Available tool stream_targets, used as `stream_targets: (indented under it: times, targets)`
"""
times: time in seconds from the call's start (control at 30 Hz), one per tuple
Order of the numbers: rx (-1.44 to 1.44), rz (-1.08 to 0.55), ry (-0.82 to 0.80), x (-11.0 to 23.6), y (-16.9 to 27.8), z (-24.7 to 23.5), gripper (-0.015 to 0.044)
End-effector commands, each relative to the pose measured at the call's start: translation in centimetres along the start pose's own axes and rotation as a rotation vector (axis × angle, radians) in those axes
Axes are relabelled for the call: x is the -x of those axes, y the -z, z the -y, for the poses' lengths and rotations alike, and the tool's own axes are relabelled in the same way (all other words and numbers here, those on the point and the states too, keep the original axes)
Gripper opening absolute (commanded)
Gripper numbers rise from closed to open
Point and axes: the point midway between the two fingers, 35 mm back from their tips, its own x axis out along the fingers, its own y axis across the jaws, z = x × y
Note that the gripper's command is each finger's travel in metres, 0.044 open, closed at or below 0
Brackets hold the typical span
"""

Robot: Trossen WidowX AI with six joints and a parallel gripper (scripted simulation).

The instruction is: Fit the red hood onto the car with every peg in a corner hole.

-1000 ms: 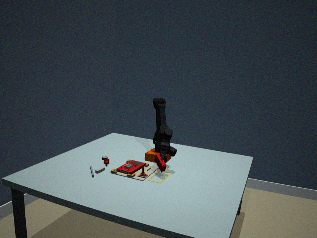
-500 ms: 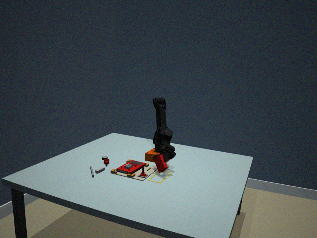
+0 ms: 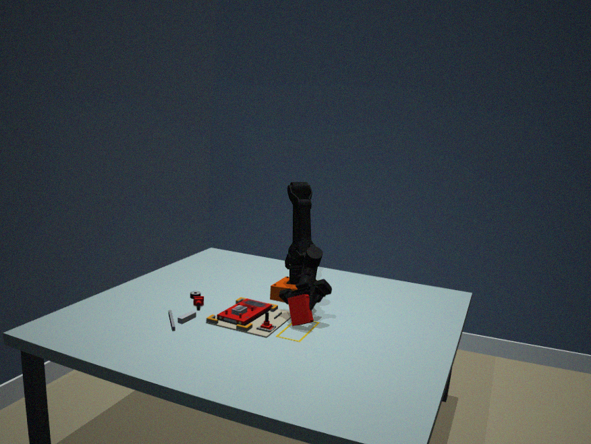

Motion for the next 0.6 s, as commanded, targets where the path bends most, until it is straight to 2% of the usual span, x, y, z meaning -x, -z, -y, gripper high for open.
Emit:
stream_targets:
  times: [0.0,0.13,0.33,0.57]
  targets:
    - [0.133,0.002,-0.006,-0.26,-0.78,-0.53,0.0]
    - [0.254,0.003,-0.006,-0.37,-1.47,-0.96,0.0]
    - [0.176,0.001,-0.002,-0.28,-0.99,-0.62,0.0]
    - [0.197,-0.005,0.003,-0.28,-0.96,-0.54,0.0184]
